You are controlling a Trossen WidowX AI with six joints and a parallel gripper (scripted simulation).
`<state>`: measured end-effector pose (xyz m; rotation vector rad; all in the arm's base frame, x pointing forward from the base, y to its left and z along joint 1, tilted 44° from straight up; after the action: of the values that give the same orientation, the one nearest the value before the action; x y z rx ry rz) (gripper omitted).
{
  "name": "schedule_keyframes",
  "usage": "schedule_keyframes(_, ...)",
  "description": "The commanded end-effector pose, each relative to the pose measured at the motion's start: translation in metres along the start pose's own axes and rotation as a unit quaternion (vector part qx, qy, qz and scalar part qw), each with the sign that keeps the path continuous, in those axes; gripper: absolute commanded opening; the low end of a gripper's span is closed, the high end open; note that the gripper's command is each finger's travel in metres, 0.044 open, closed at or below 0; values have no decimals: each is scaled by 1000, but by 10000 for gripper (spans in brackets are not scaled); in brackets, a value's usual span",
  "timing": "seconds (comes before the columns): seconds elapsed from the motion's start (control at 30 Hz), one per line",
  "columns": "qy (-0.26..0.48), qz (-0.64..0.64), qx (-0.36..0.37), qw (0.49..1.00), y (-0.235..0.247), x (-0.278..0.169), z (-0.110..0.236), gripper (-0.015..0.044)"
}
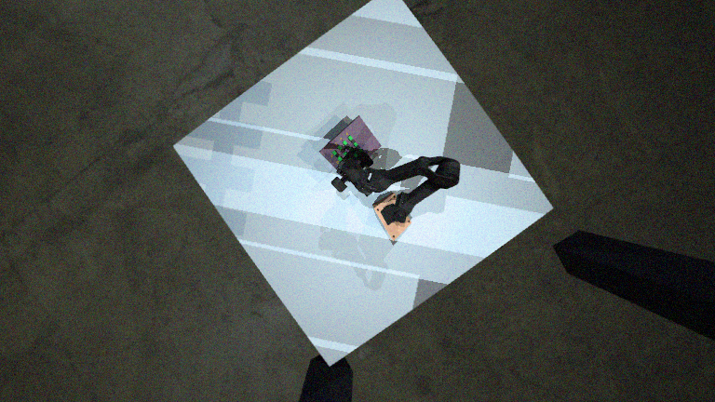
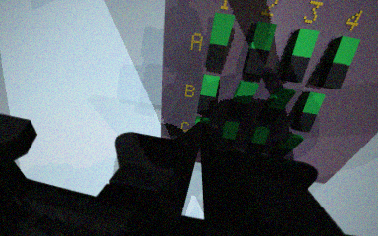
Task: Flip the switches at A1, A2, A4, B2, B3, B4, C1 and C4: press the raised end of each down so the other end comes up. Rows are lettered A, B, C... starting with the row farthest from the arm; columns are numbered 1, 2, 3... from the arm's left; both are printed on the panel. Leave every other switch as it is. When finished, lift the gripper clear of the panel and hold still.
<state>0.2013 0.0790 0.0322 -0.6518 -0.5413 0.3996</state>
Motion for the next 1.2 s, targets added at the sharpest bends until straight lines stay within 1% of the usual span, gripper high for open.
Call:
schedule_keyframes(0.0,0,1,2,1000,0,0,-1,0)
schedule_keyframes(0.3,0,0,0,1000,0,0,0,0)
schedule_keyframes(0.37,-1,0,3,1000,2,1,14,0)
schedule_keyframes(0.5,-10,1,5,1000,1,-3,57,0)
schedule_keyframes(0.57,-12,1,4,1000,0,-5,64,0)
schedule_keyframes(0.7,-11,1,5,1000,-1,-4,63,0)
schedule_keyframes(0.77,-8,1,8,1000,-14,-1,63,0)
schedule_keyframes(1.0,-10,2,4,1000,-85,0,62,0)
schedule_keyframes(1.1,-12,3,1,1000,-92,-1,63,0)
schedule_keyframes(1.17,-9,3,1,1000,-92,0,57,0)
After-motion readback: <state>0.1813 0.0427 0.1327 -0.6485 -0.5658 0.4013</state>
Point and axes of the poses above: the point midway between the two fingers, 35 mm back from their tips, its own z axis back along the fingers, its own y axis across the jaws, x = y × z, the point moved 10 cm from there along z, back along the fingers, and after that the axes turned 2 degrees about -z, right-handed, at the moved point
